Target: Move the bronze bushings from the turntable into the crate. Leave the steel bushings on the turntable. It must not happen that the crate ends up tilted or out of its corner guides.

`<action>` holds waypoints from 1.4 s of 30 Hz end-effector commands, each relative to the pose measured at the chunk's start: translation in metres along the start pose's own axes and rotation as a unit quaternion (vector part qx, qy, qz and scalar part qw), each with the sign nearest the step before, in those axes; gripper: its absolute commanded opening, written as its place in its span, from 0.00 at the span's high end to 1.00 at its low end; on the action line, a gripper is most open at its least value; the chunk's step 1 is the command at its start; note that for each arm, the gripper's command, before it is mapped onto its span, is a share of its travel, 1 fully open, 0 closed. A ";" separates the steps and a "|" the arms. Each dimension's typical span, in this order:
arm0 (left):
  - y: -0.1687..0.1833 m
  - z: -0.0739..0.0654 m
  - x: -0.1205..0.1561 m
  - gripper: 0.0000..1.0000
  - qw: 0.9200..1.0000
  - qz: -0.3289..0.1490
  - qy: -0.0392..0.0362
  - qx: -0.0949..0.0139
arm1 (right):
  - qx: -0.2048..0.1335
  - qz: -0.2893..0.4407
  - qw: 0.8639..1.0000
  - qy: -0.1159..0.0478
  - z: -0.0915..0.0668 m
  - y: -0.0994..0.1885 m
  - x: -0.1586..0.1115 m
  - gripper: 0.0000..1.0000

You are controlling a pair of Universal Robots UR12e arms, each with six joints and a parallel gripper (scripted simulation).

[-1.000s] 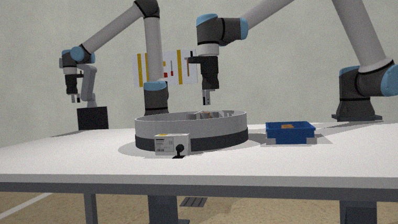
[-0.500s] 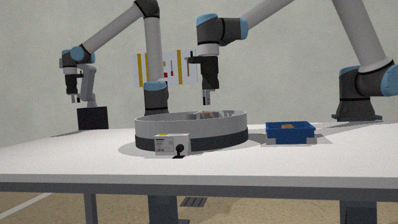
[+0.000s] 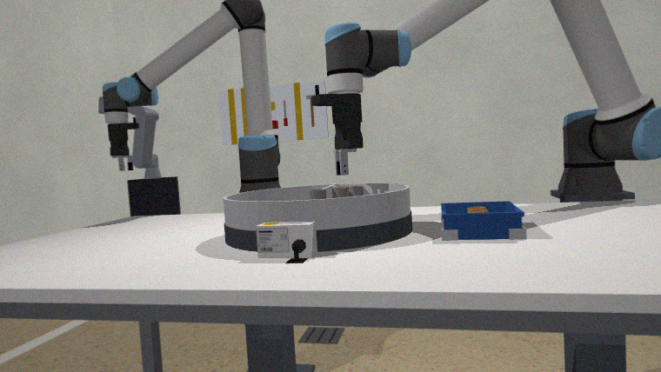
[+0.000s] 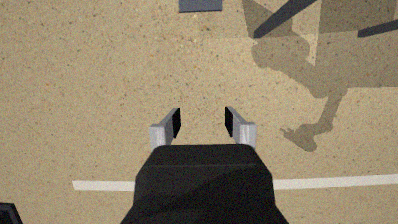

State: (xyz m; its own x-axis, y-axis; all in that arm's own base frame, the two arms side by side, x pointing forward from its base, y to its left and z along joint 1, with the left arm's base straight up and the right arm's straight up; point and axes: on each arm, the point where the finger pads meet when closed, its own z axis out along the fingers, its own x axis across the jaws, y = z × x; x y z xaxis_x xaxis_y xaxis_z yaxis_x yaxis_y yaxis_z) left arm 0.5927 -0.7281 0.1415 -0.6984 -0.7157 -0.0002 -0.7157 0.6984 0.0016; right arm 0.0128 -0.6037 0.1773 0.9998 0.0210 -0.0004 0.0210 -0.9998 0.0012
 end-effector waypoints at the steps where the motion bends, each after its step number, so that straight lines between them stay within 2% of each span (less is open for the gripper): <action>1: -0.002 -0.004 0.002 0.64 1.000 0.000 0.001 0.003 | 0.001 -0.001 1.000 0.000 0.000 0.000 0.001 0.00; 24: -0.002 -0.004 0.002 0.64 1.000 0.000 0.001 0.003 | 0.001 -0.001 1.000 0.000 0.000 0.000 0.001 0.00; 27: 0.000 0.009 0.001 0.64 1.000 0.000 0.000 0.000 | 0.001 -0.001 1.000 0.000 0.000 0.000 0.001 0.00; 29: 0.000 0.009 0.001 0.64 1.000 0.000 0.000 0.000 | 0.001 -0.001 1.000 0.000 0.000 0.000 0.001 0.00; 33: 0.000 0.022 0.002 0.64 1.000 0.000 0.000 0.000 | 0.001 -0.001 1.000 0.000 0.000 0.000 0.001 0.00; 42: -0.003 0.015 0.002 0.64 1.000 0.000 0.001 0.003 | 0.001 -0.001 1.000 0.000 0.000 0.000 0.001 0.00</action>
State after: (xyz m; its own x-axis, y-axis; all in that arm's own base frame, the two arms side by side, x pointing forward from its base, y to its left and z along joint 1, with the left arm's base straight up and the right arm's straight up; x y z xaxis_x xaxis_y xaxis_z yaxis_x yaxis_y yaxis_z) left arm 0.5927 -0.7282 0.1173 -0.6983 -0.7158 -0.0017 -0.7158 0.6982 0.0062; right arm 0.0128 -0.6037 0.1773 0.9998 0.0210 -0.0004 0.0210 -0.9998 0.0012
